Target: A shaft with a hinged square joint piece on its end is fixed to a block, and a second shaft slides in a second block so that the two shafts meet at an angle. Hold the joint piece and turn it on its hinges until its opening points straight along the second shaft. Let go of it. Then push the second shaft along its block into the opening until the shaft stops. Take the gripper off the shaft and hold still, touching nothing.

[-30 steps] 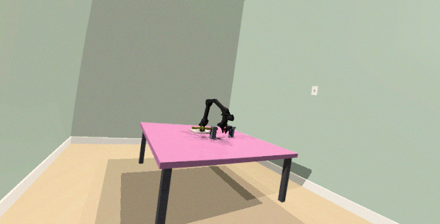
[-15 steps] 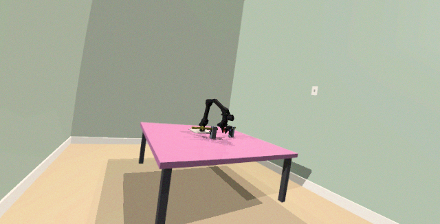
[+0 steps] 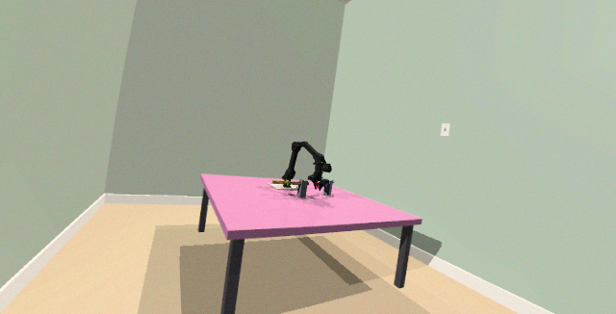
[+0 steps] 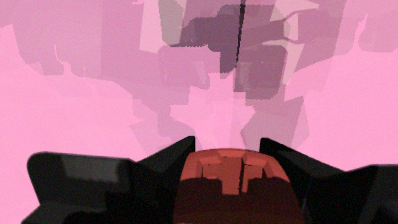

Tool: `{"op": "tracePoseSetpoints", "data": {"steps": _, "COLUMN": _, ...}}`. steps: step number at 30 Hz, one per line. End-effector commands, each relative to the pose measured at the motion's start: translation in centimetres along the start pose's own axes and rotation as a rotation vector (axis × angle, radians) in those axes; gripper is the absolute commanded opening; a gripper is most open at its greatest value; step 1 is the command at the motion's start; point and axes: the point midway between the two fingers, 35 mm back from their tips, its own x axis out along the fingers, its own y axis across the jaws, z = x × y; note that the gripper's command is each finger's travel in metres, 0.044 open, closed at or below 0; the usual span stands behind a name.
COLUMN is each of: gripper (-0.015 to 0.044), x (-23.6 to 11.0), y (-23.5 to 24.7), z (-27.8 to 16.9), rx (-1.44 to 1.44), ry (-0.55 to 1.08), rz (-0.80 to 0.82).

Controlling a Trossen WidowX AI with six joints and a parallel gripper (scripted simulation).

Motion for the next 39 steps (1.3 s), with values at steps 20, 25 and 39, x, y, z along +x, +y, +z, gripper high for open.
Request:
{"op": "tracePoseSetpoints", "data": {"steps": 20, "gripper": 0.0000, "x": -0.1, "y": -0.1, "z": 0.0, "rx": 0.021, "ry": -0.013, "rz": 0.001}}
{"op": "tracePoseSetpoints", "data": {"steps": 25, "gripper": 0.0000, "x": -0.3, "y": -0.5, "z": 0.0, "rx": 0.101, "ry": -0.062, "rz": 0.004}}
{"op": "tracePoseSetpoints", "data": {"steps": 39, "gripper": 0.0000, "x": -0.6, "y": -1.1, "z": -0.1, "rx": 0.230, "ry": -0.148, "rz": 0.003}}
